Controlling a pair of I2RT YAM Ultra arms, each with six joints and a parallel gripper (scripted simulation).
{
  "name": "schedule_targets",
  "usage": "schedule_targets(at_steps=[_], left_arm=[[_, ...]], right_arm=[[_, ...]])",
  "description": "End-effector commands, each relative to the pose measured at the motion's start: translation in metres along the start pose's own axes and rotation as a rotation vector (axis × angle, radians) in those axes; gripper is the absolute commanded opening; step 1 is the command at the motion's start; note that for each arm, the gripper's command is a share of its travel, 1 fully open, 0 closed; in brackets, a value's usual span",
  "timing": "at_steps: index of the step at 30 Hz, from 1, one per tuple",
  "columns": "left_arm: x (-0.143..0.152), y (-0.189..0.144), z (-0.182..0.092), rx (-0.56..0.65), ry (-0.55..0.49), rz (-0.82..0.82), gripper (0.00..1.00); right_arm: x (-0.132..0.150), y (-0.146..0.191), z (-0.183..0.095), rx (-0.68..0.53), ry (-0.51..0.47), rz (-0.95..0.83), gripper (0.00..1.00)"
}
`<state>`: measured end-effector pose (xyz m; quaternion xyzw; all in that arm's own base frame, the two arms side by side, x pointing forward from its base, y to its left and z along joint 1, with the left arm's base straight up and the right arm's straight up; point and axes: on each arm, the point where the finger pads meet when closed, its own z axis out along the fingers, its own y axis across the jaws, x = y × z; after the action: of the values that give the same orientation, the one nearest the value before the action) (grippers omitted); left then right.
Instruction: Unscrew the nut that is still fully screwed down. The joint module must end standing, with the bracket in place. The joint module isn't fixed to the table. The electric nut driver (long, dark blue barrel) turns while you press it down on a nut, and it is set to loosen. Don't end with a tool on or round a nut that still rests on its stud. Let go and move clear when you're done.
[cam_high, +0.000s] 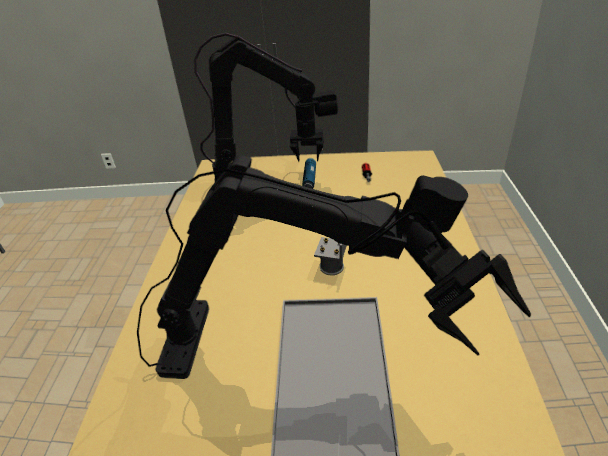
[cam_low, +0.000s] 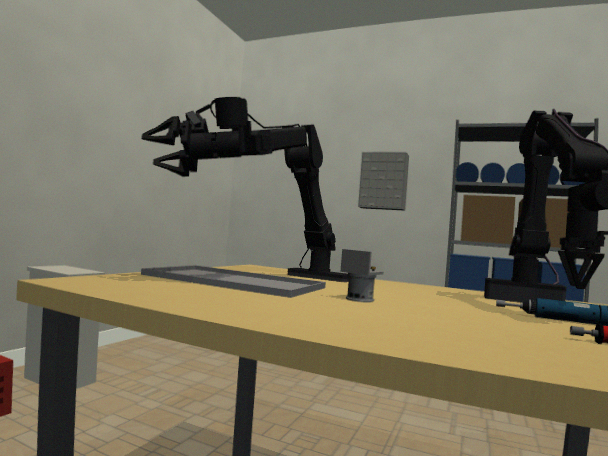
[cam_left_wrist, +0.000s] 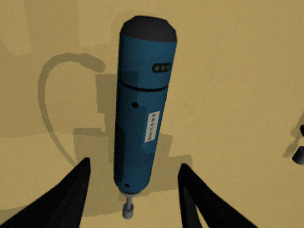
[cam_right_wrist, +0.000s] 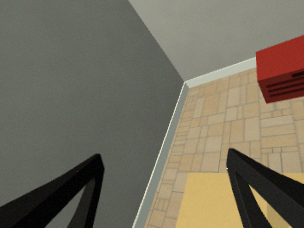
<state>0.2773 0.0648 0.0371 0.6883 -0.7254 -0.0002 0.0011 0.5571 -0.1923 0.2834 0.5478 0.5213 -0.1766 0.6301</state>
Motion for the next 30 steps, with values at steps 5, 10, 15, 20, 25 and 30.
schedule_targets(at_steps=[5, 10, 15, 20, 25, 30], left_arm=[[-0.003, -0.007, -0.01, 0.022, -0.01, 0.004, 0.65], [-0.003, -0.007, -0.01, 0.022, -0.01, 0.004, 0.65], [-0.003, -0.007, -0.01, 0.022, -0.01, 0.004, 0.65], [-0.003, -0.007, -0.01, 0.022, -0.01, 0.004, 0.65], [-0.003, -0.007, -0.01, 0.022, -0.01, 0.004, 0.65], [-0.003, -0.007, -0.01, 0.022, -0.01, 0.004, 0.65]], right_arm=[[-0.002, 0.014, -0.008, -0.019, 0.021, 0.008, 0.86], [-0.009, 0.007, 0.0, 0.0, 0.008, 0.01, 0.86], [-0.002, 0.007, -0.003, -0.003, 0.012, -0.002, 0.86], [-0.002, 0.007, -0.003, -0.003, 0.012, -0.002, 0.86], [-0.002, 0.007, -0.003, -0.003, 0.012, -0.002, 0.86], [-0.002, 0.007, -0.003, -0.003, 0.012, -0.002, 0.86]])
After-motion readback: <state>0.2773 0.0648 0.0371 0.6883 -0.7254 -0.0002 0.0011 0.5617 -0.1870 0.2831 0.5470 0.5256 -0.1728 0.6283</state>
